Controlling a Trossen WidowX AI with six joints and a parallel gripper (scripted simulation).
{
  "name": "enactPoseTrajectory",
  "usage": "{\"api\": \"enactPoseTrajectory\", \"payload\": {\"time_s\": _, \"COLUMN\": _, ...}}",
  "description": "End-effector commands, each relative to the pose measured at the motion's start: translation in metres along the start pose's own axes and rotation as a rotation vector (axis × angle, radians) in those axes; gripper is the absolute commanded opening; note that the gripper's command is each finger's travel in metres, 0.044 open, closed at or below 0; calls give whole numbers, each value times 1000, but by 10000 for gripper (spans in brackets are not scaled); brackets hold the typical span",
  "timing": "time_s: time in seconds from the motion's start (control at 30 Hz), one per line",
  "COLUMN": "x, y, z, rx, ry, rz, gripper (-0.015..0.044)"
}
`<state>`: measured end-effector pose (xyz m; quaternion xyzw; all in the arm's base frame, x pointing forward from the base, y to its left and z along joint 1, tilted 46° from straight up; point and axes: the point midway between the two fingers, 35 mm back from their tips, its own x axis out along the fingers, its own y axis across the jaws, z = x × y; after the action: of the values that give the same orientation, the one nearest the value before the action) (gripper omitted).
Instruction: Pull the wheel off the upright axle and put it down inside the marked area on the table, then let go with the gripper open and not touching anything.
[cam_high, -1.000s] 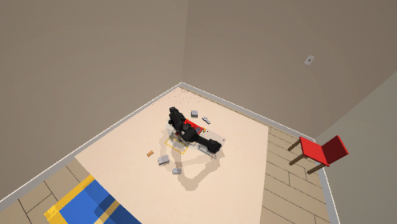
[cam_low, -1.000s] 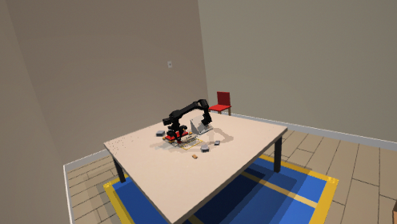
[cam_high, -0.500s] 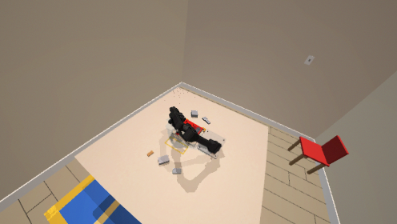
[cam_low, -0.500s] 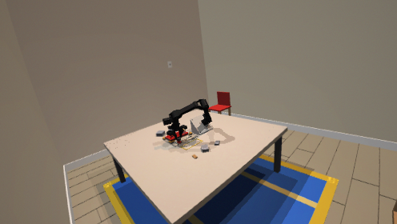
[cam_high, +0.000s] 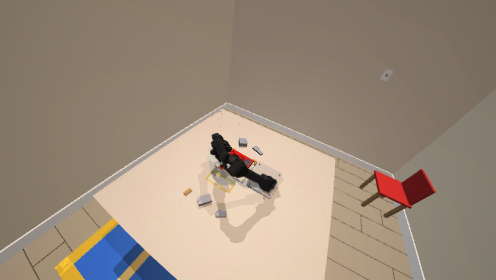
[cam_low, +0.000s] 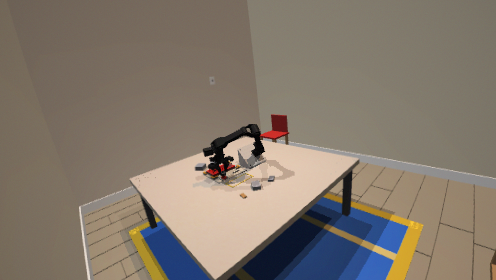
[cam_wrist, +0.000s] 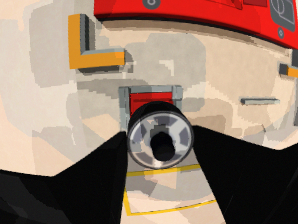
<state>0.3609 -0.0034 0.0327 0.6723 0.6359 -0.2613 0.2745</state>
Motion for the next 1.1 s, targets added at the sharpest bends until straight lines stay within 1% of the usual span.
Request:
{"api": "enactPoseTrajectory", "payload": {"time_s": 0.0, "x": -7, "y": 0, "z": 1, "rx": 6, "ry": -2, "rz": 7, "gripper": 0}}
{"api": "enactPoseTrajectory", "payload": {"time_s": 1.07, "x": -17, "y": 0, "z": 1, "rx": 8, "ry": -2, "rz": 9, "gripper": 0}}
